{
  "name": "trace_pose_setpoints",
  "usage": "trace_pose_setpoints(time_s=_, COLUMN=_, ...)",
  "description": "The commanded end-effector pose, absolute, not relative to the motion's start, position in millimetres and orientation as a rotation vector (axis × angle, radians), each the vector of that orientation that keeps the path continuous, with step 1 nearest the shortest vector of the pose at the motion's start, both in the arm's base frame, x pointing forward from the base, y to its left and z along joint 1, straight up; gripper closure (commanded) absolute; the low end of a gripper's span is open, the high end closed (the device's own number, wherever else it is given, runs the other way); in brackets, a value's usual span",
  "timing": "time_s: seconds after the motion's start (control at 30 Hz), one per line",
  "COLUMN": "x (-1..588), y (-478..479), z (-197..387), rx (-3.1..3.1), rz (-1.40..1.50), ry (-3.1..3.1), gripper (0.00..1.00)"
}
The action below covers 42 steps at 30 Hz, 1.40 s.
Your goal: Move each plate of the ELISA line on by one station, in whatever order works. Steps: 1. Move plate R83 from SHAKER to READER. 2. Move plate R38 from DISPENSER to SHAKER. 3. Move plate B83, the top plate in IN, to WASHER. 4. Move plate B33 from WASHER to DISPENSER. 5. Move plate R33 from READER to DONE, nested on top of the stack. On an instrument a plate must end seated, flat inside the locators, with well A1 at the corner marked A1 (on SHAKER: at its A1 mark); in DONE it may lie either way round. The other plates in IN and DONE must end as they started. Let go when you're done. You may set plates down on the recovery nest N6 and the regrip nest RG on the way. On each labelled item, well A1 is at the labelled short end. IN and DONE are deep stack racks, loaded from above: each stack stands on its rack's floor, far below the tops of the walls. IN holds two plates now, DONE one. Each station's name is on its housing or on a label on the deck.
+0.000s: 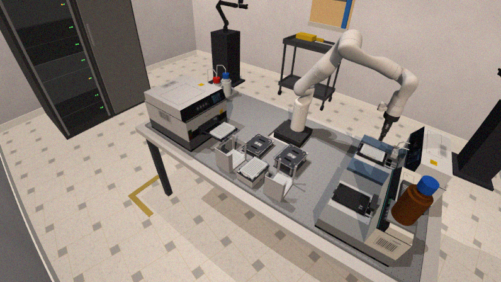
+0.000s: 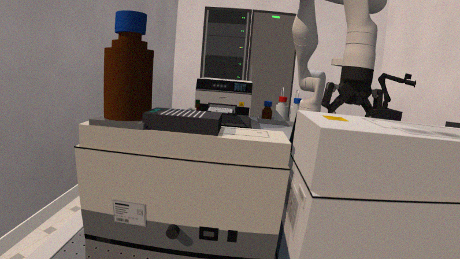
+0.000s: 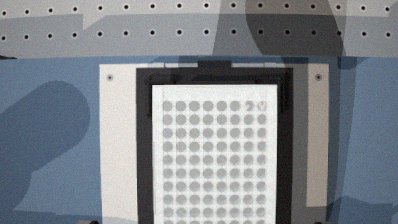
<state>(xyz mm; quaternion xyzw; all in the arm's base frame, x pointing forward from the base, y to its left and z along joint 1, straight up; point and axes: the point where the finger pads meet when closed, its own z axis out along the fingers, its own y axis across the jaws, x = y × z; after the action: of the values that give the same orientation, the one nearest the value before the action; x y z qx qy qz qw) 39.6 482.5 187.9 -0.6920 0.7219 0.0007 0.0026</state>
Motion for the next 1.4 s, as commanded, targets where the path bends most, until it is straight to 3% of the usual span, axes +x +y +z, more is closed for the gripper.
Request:
trace_pose_setpoints(time_s=0.0, x=38, y=495, z=185, rx=-2.191, rz=-0.004, ry=2.252, gripper=0.00)
trace_pose_setpoints(time_s=1.37, x=36, y=535, z=186, rx=-2.183, rz=0.009, ry=2.263, gripper=0.00)
